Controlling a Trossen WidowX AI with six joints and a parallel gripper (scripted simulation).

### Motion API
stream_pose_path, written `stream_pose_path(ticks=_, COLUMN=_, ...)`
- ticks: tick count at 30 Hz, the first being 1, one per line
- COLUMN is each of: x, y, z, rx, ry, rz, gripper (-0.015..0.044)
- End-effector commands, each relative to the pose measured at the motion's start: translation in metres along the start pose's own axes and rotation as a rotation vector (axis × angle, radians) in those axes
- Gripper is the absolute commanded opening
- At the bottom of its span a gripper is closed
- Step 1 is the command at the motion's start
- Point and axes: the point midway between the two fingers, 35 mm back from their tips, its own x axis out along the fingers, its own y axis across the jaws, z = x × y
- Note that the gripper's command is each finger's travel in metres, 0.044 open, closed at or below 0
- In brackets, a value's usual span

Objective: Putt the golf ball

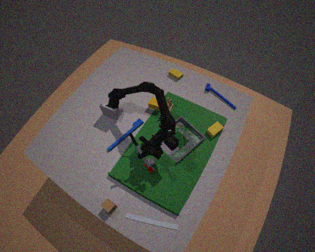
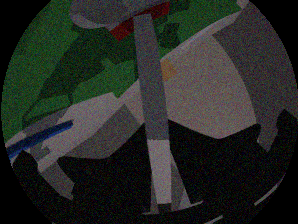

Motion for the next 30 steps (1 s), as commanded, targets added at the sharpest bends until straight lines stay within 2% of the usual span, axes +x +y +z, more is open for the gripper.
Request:
stream_pose_path(ticks=1, x=-0.054, y=0.007, z=0.014, rx=0.003, ry=-0.015, rz=-0.023, gripper=0.0000)
stream_pose_path(ticks=7, x=-0.058, y=0.005, z=0.010, rx=0.003, ry=-0.015, rz=-0.023, gripper=0.0000)
stream_pose_path(ticks=15, x=-0.073, y=-0.021, z=-0.035, rx=0.004, ry=-0.013, rz=-0.024, gripper=0.0000)
stream_pose_path(ticks=30, x=-0.069, y=-0.018, z=-0.031, rx=0.007, ry=-0.015, rz=-0.016, gripper=0.0000)
